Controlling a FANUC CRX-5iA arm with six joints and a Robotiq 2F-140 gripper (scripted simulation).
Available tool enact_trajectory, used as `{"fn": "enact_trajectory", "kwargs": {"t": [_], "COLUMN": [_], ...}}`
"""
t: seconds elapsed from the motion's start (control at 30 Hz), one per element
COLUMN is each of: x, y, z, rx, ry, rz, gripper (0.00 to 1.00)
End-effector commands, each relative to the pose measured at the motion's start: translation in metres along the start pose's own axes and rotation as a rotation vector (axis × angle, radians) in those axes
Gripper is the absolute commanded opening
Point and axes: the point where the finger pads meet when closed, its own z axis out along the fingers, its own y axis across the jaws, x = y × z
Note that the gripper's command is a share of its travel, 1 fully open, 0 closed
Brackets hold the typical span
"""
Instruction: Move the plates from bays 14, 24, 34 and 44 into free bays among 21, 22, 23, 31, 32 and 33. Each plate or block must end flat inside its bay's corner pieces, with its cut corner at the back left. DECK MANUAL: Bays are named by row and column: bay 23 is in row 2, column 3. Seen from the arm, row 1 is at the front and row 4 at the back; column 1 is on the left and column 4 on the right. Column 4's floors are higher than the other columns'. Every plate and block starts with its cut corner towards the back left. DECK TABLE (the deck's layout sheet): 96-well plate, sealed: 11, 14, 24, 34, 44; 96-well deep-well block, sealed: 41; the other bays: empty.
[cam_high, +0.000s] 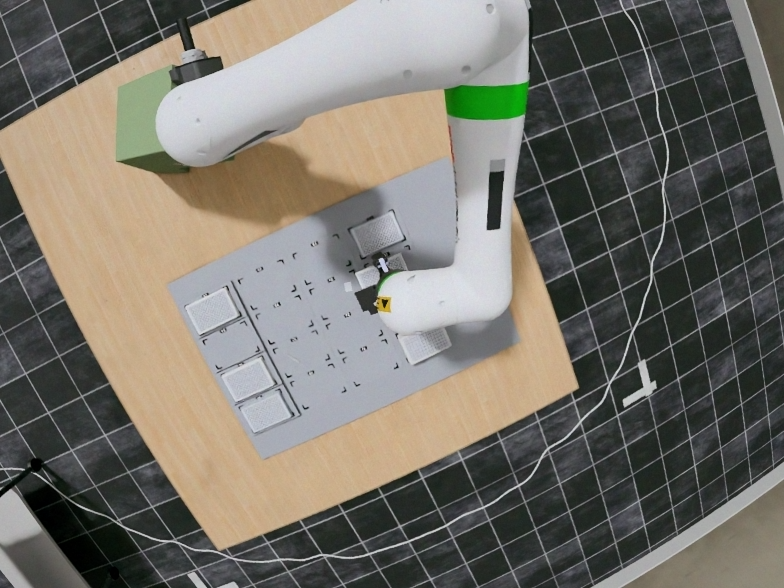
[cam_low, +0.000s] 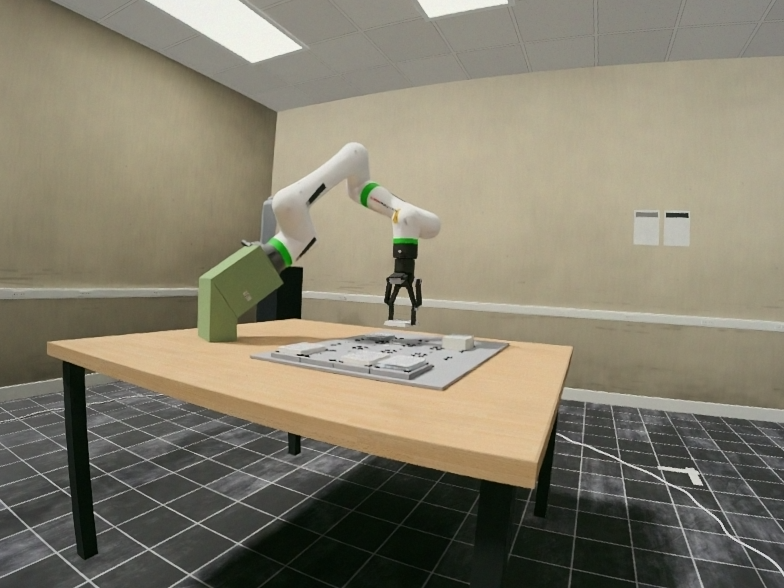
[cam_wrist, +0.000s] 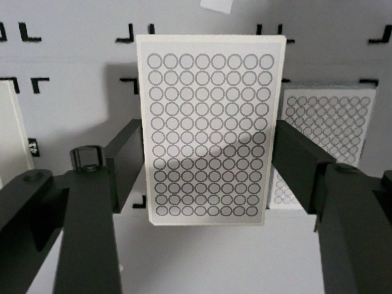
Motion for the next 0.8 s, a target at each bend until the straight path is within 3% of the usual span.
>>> {"fn": "enact_trajectory", "kwargs": {"t": [0.0, 0.27, 0.77], "x": [-0.007, -0.03, -0.034], "y": [-0.001, -0.001, -0.001], "z": [-0.001, -0.001, 0.005], "rx": [0.001, 0.001, 0.001], "ry": [0.001, 0.001, 0.001], "rz": [-0.001, -0.001, -0.001], "gripper": [0.1, 0.1, 0.1]}}
